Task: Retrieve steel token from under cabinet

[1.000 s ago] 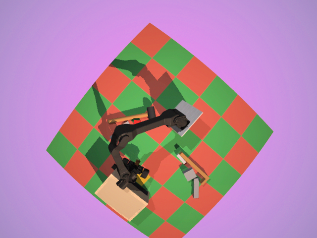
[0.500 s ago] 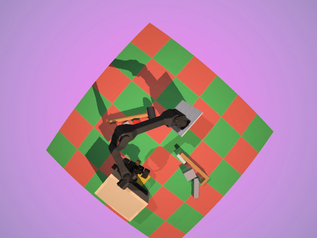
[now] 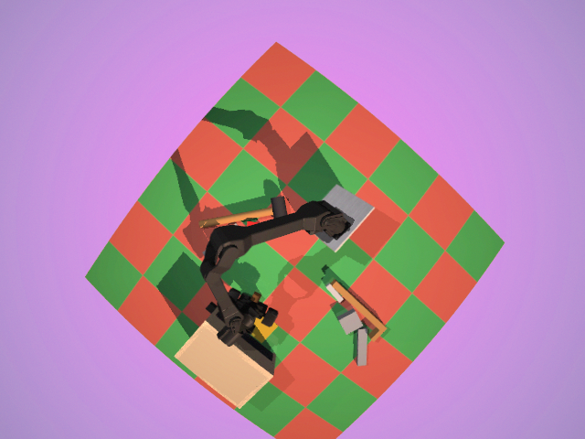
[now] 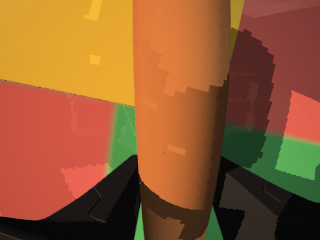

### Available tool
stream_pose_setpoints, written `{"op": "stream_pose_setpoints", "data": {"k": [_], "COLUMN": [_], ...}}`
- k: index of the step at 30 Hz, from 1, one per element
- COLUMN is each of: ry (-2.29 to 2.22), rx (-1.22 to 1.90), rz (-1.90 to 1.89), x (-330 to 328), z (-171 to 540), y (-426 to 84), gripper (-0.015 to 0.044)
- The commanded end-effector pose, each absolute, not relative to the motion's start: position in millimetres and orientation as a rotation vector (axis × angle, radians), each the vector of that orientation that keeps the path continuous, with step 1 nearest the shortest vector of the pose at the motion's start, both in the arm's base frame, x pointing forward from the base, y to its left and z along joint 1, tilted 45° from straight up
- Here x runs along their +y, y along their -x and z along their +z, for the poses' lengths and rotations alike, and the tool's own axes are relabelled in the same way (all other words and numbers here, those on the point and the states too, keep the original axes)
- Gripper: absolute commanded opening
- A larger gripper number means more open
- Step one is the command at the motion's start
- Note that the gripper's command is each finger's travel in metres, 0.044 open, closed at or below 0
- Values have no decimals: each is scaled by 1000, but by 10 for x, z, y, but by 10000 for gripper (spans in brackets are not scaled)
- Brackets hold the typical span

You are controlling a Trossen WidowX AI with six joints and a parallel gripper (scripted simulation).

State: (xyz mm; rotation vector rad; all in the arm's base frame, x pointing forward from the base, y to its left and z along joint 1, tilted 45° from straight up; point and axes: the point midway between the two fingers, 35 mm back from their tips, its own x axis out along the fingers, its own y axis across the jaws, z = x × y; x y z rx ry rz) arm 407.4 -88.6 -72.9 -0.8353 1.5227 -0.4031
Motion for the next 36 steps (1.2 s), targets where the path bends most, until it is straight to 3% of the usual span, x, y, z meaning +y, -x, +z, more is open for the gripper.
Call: {"op": "stream_pose_setpoints", "data": {"k": [1, 36], "ry": [838, 840], "rx": [1531, 1533], "rz": [-397, -396], "x": [-901, -996], "z": [-737, -669], "y": [-4005, -3700], "gripper": [0, 0]}}
